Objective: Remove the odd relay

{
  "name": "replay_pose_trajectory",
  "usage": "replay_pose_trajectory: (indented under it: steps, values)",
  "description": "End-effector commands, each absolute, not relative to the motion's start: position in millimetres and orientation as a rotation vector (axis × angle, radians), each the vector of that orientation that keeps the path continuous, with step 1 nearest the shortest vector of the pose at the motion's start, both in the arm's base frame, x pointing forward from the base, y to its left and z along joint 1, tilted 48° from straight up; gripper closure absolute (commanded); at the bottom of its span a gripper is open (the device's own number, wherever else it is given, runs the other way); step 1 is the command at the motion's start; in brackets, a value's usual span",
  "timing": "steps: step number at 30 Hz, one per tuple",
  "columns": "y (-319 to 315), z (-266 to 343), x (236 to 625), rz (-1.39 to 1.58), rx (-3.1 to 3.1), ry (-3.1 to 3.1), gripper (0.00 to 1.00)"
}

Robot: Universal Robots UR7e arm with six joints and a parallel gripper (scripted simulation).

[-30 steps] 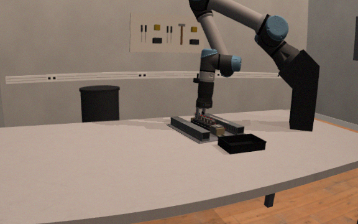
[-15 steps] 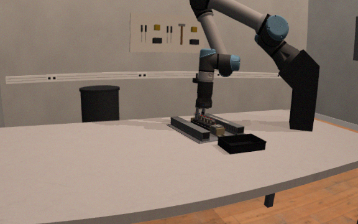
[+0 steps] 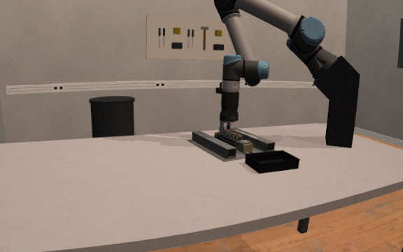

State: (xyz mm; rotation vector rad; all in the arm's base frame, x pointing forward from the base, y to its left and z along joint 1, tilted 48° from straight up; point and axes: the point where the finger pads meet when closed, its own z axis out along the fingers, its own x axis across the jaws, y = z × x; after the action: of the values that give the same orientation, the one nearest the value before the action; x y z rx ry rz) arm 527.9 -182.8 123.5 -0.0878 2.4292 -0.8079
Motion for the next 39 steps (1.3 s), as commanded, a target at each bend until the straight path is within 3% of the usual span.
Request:
replay_pose_trajectory:
  steps: [1,39]
  values:
    - [-182.5,124.1,528.1,-0.809,-0.086,2.434,1.00]
    - [-182.0,125.1,529.3,-0.822,-0.064,2.484,1.00]
